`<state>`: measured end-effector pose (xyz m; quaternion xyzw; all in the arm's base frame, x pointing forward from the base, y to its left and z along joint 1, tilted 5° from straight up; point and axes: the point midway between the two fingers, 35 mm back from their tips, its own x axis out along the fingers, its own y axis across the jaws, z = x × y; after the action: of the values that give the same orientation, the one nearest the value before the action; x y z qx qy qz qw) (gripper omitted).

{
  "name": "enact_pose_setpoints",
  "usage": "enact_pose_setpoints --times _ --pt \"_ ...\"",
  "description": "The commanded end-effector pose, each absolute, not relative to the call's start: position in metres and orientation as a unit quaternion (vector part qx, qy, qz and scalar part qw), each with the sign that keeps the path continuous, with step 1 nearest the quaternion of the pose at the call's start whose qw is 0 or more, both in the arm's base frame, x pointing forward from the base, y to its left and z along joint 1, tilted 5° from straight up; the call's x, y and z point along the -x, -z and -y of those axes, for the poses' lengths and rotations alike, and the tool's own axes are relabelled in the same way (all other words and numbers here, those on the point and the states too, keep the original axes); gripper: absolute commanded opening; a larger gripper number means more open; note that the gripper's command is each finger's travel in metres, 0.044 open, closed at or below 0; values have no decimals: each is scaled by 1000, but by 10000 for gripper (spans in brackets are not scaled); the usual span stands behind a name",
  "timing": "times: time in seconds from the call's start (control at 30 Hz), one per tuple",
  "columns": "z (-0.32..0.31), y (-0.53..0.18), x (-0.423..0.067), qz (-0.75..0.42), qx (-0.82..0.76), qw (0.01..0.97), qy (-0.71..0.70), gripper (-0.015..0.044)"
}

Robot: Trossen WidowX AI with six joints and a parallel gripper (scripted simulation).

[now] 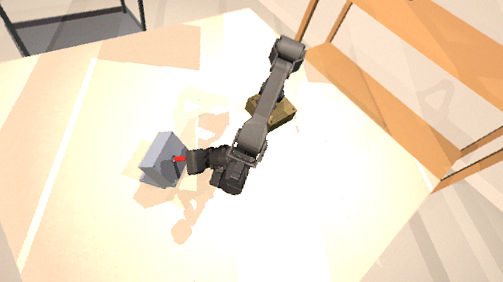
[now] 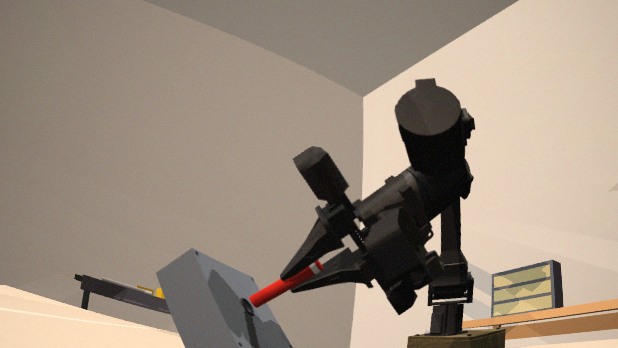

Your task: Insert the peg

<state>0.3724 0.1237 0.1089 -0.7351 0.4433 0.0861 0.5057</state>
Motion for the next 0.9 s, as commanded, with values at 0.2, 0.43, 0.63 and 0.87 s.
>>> enact_pose_setpoints --times 0.2,0.43,0.63,0.87 --pt "-120 -104 -375 -444 736 504 -87 0" --pt "-118 -101 -377 -444 736 504 -87 0" --pt "-116 -98 -380 -444 736 504 -87 0" --pt "-113 -96 -382 -444 736 504 -87 0"
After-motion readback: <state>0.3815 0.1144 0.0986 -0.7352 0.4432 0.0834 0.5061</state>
